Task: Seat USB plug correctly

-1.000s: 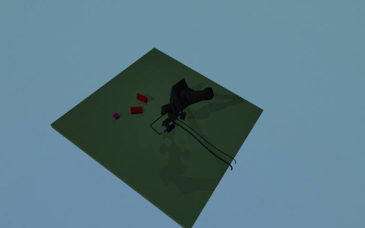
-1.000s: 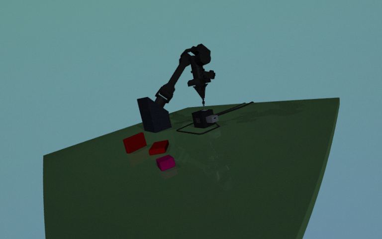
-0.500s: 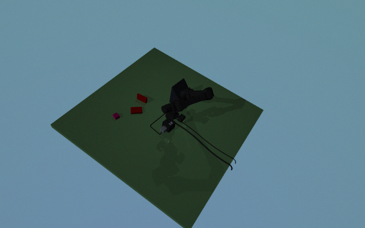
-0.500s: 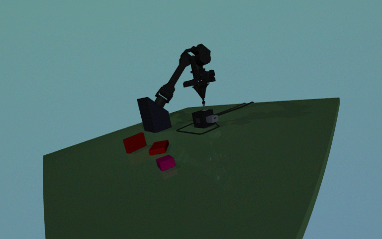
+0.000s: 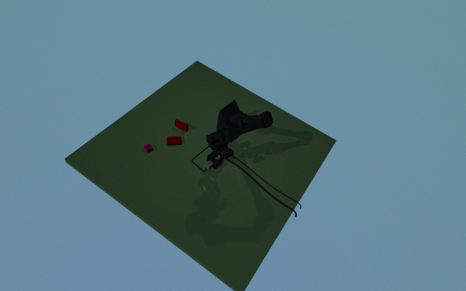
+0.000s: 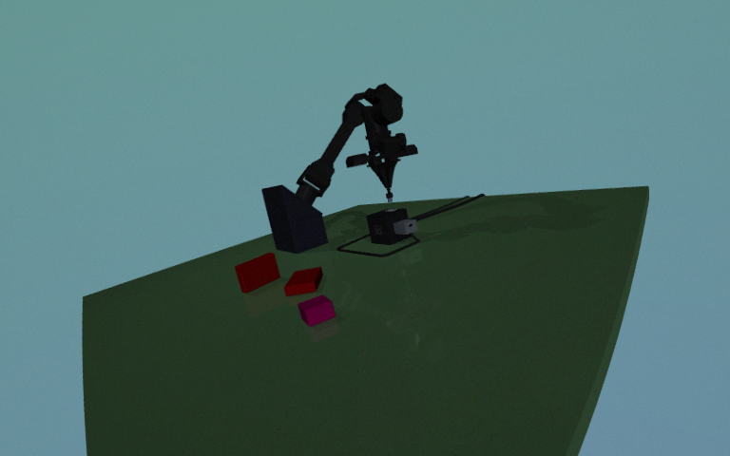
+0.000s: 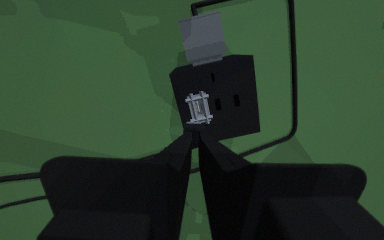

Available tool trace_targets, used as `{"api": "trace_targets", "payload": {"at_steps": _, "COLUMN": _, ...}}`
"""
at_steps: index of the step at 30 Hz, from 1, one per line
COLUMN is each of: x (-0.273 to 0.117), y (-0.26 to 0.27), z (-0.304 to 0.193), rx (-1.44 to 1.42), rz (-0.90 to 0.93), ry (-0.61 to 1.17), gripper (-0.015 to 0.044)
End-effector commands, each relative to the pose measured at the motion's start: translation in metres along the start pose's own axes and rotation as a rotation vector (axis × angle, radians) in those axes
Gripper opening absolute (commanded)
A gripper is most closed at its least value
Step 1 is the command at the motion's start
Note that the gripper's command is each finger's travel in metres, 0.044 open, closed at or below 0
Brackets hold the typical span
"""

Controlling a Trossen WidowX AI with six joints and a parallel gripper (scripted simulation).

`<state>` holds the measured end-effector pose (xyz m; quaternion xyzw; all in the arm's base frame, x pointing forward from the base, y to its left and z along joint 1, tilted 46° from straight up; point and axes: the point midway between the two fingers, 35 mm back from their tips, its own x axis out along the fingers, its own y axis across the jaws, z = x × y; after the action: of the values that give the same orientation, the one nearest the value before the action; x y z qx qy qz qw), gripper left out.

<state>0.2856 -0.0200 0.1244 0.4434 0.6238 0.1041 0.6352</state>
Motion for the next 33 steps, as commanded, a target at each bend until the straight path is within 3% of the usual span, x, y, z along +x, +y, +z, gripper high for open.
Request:
{"api": "trace_targets", "payload": {"at_steps": 1, "x": 0.0005, "y": -0.0005, "z": -0.0003, "rx": 0.094, "rz": 0.000, "ry": 0.001, "gripper": 0.0000}}
{"api": "trace_targets", "payload": {"at_steps": 33, "x": 0.0005, "y": -0.0005, "z": -0.0003, "rx": 0.932, "rz": -0.001, "ry": 0.000, "gripper": 0.0000}}
